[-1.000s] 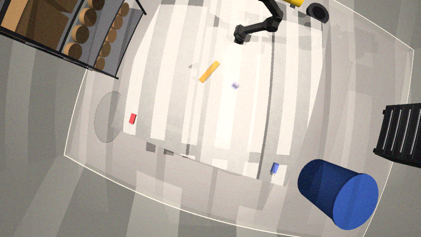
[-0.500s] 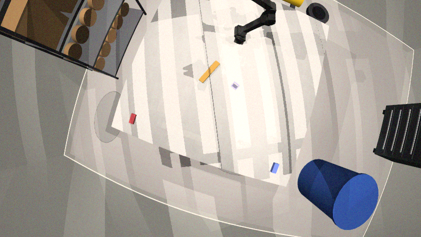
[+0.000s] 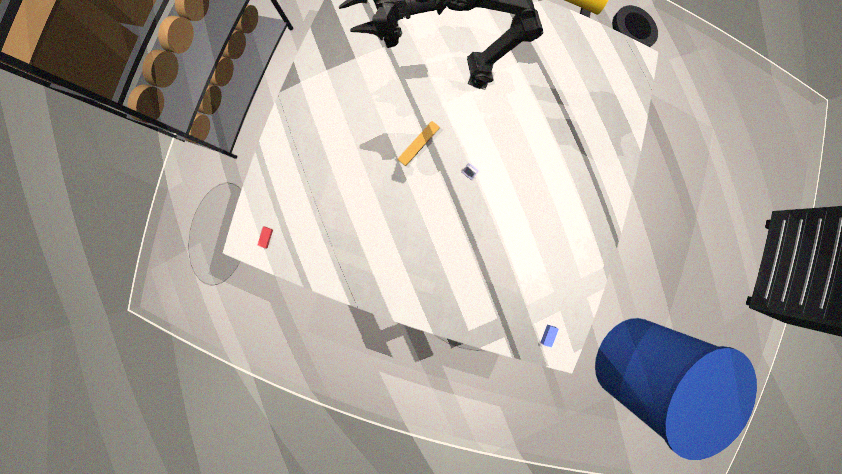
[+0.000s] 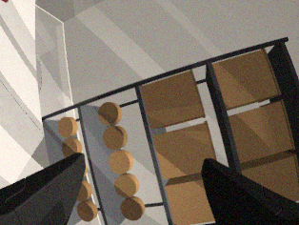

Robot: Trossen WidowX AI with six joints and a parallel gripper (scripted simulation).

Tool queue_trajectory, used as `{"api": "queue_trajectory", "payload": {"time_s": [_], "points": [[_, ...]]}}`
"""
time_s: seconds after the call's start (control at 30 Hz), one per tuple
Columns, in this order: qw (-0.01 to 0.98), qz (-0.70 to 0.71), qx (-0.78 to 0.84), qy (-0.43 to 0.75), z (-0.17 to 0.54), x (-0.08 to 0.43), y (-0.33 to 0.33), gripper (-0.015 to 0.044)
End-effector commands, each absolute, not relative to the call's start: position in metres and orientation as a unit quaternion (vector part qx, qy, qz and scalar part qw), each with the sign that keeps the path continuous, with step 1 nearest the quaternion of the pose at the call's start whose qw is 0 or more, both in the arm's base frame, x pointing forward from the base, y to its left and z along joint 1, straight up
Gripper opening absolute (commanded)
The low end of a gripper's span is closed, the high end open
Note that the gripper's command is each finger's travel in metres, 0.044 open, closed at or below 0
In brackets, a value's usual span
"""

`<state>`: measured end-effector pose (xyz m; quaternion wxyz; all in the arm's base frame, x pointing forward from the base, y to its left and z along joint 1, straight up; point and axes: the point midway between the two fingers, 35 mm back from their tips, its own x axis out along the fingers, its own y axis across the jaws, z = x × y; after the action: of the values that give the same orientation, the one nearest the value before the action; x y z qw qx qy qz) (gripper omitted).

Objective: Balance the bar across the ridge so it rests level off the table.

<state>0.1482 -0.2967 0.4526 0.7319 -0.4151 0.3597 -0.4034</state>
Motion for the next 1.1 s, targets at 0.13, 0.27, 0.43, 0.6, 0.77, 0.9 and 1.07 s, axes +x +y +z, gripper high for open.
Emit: {"api": "queue_trajectory", "payload": {"time_s": [0.13,0.27,0.43,0.6,0.77,0.9,1.07], "points": [[0.807,-0.327,-0.305,0.386,0.380,0.198,-0.295,0.0315],[0.830,-0.293,-0.251,0.403,0.347,0.219,-0.286,0.0315],[0.847,-0.253,-0.184,0.430,0.308,0.241,-0.269,0.0315],[0.851,-0.217,-0.118,0.462,0.270,0.258,-0.248,0.0315],[0.844,-0.186,-0.056,0.500,0.235,0.271,-0.223,0.0315],[0.829,-0.166,-0.011,0.533,0.208,0.277,-0.201,0.0315],[0.802,-0.147,0.041,0.578,0.177,0.280,-0.172,0.0315]]}}
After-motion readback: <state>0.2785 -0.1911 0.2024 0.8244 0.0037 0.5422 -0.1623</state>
